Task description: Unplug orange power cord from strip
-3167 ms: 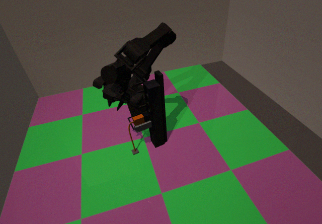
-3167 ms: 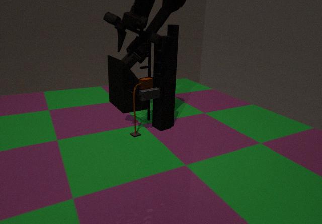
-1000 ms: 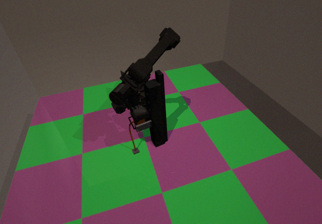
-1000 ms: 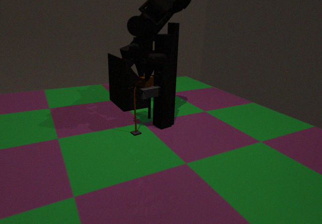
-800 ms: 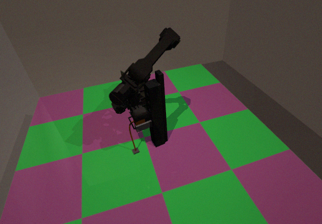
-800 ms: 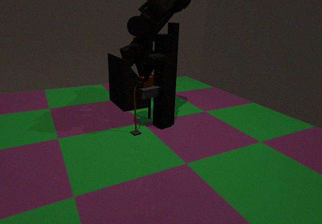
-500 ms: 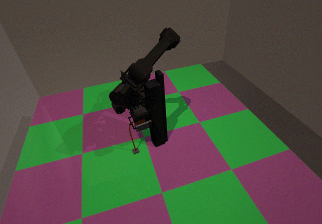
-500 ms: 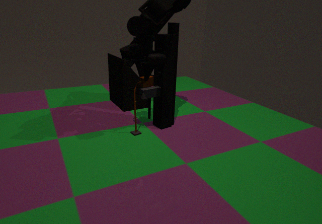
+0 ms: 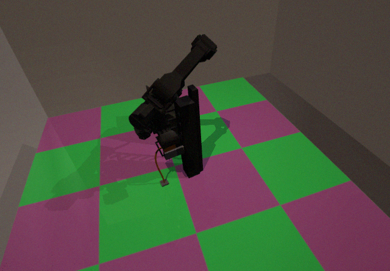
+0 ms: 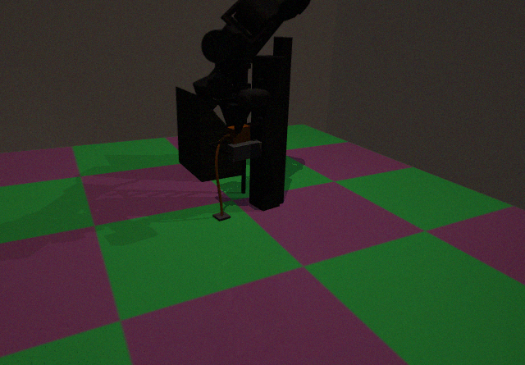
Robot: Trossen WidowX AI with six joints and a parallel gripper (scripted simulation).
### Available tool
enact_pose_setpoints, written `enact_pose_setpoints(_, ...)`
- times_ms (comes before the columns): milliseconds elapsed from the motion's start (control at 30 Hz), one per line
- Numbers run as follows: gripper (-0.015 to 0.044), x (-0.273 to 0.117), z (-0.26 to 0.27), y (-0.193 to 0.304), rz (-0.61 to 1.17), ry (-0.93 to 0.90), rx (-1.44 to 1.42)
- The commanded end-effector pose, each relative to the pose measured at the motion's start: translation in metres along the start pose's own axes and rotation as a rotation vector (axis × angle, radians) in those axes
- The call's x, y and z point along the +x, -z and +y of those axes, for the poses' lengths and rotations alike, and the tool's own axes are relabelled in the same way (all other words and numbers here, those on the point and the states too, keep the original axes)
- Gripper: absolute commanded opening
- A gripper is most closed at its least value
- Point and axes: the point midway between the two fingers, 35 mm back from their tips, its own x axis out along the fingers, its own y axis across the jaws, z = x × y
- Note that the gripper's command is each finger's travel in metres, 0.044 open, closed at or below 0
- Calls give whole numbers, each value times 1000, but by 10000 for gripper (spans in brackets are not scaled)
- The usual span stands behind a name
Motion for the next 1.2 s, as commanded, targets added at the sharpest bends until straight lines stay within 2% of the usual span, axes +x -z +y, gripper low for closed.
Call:
enact_pose_setpoints(0,0,-6,2,-21,-44,-7,-6)
enact_pose_setpoints(933,0,-15,0,-66,-42,-8,-3)
enact_pose_setpoints(967,26,-3,4,-42,-12,17,-21)
enact_pose_setpoints(1133,157,-3,4,-42,-12,17,-21)
enact_pose_setpoints(1167,160,-3,4,-42,-12,17,-21)
